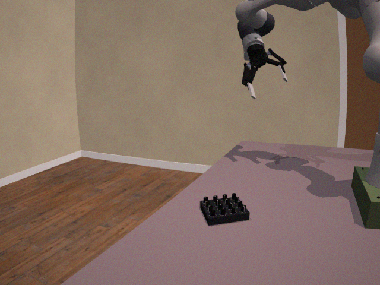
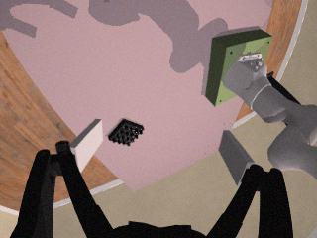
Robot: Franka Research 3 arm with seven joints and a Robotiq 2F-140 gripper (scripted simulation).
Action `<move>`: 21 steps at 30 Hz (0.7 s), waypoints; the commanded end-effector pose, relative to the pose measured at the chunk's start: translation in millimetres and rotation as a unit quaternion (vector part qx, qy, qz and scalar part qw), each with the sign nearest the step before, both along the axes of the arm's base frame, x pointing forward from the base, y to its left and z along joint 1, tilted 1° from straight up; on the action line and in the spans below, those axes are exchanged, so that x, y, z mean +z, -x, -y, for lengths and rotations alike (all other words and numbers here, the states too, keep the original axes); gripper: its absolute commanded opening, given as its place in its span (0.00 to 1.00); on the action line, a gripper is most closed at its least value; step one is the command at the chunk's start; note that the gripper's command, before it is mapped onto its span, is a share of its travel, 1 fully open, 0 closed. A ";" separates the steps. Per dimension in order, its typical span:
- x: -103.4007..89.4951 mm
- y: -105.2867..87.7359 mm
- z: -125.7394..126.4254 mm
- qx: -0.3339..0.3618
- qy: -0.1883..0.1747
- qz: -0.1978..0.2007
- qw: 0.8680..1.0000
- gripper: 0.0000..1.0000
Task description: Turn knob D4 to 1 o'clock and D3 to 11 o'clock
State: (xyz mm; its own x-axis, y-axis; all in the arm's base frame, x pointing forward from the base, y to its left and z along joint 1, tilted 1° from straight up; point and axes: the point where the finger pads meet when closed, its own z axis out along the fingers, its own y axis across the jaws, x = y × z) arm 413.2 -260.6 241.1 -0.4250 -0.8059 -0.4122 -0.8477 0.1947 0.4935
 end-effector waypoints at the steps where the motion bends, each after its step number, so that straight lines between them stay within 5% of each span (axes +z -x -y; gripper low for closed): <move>1: -2.4 -0.4 4.1 0.008 0.002 0.009 1.000 1.00; 21: 11.9 -21.2 -14.8 0.060 0.024 0.037 0.997 1.00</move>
